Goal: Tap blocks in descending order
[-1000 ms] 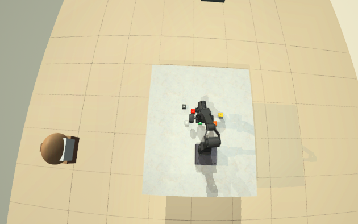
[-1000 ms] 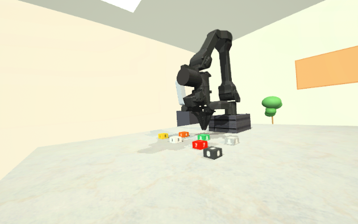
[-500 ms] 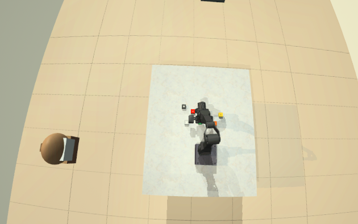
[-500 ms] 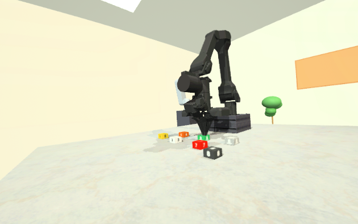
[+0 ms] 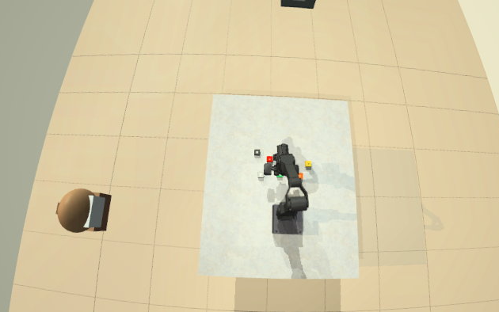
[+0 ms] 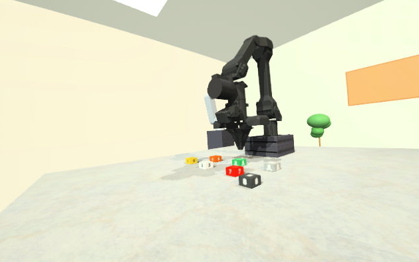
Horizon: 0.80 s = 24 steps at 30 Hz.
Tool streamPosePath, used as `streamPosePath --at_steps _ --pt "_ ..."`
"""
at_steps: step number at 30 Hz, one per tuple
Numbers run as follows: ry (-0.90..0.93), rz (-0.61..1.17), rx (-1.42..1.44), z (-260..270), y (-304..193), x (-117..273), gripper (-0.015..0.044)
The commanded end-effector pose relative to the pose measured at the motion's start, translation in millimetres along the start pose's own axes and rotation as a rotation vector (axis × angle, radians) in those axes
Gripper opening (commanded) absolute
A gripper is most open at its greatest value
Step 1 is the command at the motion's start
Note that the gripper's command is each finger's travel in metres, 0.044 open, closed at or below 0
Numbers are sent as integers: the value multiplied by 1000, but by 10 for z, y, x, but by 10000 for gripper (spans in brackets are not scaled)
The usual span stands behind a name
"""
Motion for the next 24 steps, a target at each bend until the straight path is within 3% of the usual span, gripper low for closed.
streamPosePath --at_steps 1,4,11,24 --pt "6 -17 -4 8 30 502 20" --pt "6 -17 -4 -2 -3 745 20" --pt "7 -18 -3 54 56 767 20" --pt "24 -27 1 1450 902 849 20"
Point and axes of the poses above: the point midway between the two fingers, 35 mm back from their tips, its own x axis back along the fingers, its own z axis across the jaws, y = z × x, the point moved 5 cm from there along x, back along the fingers, and after that the axes turned 12 degrees about -x, right-handed, at the moved point
